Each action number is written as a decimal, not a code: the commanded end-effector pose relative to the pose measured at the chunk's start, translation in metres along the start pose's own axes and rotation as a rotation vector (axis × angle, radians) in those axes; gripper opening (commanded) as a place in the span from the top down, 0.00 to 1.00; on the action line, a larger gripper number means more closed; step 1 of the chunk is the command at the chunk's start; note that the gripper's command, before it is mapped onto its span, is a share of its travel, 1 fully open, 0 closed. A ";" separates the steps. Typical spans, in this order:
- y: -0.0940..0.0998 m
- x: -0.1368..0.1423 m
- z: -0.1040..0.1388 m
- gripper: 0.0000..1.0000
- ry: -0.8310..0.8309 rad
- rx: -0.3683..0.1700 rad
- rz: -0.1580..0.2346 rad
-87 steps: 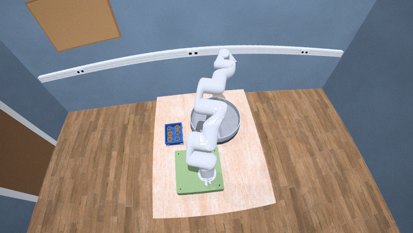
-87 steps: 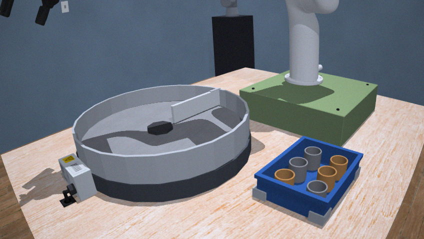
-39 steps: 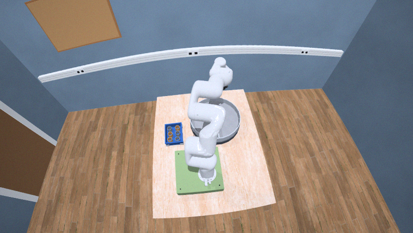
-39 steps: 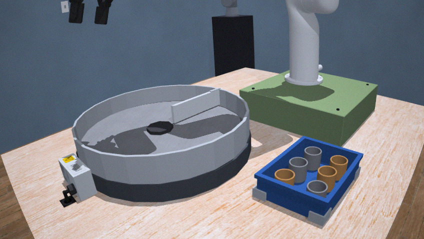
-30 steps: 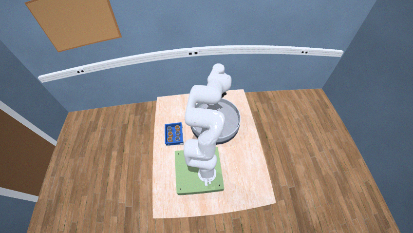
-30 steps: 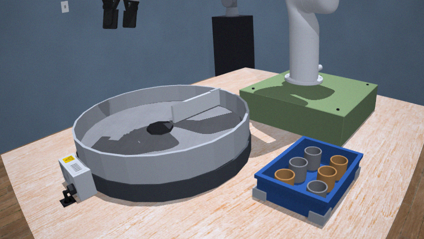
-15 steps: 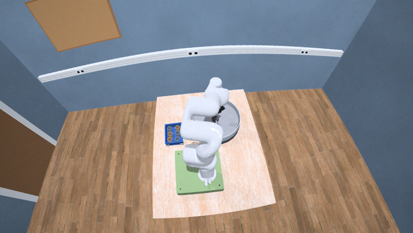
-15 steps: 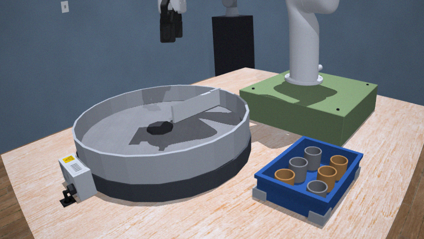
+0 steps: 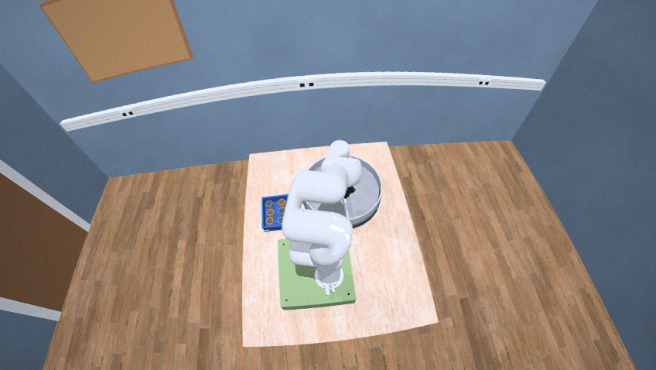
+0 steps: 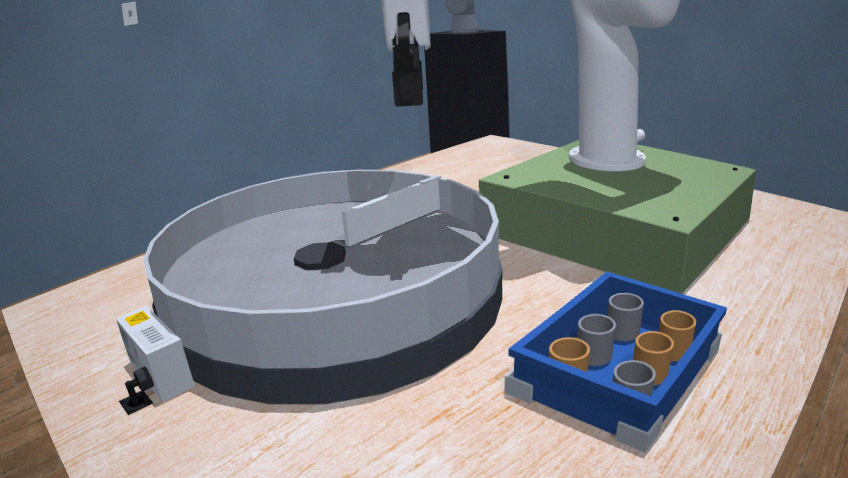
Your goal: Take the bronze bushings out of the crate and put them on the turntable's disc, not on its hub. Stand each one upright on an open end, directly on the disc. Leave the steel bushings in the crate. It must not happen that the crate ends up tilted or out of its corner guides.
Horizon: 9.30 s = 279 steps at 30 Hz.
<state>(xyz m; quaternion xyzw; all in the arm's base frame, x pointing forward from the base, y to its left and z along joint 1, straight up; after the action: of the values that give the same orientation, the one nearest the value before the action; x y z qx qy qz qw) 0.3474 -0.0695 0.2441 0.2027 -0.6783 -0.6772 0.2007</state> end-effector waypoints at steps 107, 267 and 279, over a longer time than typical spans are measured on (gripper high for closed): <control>-0.074 -0.183 0.253 0.52 0.001 -0.003 -0.002; -0.167 -0.211 0.280 0.52 0.001 -0.003 -0.002; -0.175 -0.210 0.280 0.52 0.001 -0.003 -0.002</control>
<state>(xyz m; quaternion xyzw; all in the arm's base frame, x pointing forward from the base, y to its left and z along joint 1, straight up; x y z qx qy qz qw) 0.3701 0.2795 0.0722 0.2024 -0.6775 -0.6777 0.2017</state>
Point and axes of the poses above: the point where the finger pads meet when closed, its own y axis back along the fingers, its own x axis across the jaws, z = x × y, the point moved 9 cm from there along y, back along the fingers, and after that the axes turned 14 degrees about -y, right-handed, at the moved point
